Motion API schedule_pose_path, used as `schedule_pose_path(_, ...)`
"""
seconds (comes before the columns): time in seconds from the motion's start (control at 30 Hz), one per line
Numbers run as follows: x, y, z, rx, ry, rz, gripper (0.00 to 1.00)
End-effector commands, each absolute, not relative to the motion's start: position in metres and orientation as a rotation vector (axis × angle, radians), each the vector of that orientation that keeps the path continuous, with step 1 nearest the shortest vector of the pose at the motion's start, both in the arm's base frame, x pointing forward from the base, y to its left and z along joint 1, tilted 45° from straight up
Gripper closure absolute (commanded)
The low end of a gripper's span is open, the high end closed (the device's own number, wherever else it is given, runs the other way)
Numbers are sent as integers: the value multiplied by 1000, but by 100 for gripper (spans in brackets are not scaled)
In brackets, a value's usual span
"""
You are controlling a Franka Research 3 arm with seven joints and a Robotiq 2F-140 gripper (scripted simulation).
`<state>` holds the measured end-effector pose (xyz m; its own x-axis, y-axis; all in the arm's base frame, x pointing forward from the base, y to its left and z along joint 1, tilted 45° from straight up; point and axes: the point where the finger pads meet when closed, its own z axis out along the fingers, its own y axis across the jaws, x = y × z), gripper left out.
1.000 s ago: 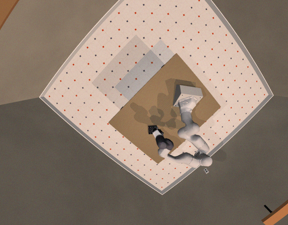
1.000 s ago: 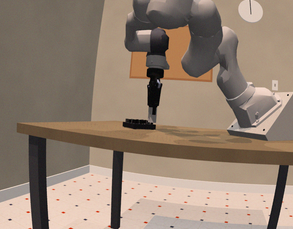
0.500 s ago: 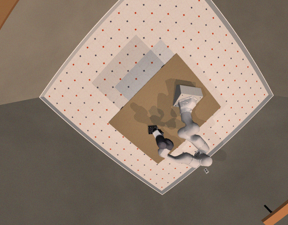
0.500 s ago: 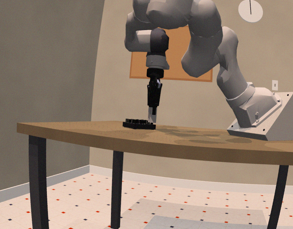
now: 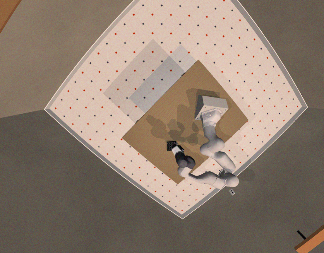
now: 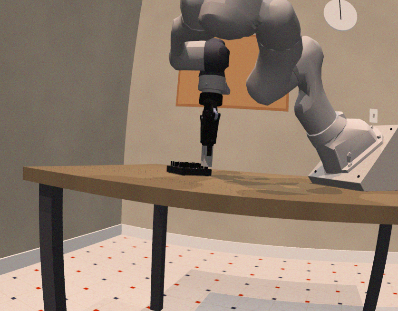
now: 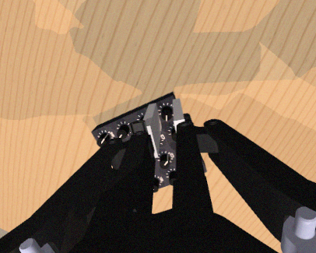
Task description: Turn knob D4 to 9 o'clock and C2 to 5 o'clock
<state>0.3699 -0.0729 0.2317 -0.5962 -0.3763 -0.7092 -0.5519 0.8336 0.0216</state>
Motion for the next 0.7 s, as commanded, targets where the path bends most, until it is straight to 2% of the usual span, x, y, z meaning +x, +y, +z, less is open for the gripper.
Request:
schedule_pose_path(0.0,370,-73,231,-674,2276,309,88)
schedule_pose_path(0.03,370,-73,231,-674,2276,309,95)
schedule_pose_path(0.67,370,-73,231,-674,2276,309,95)
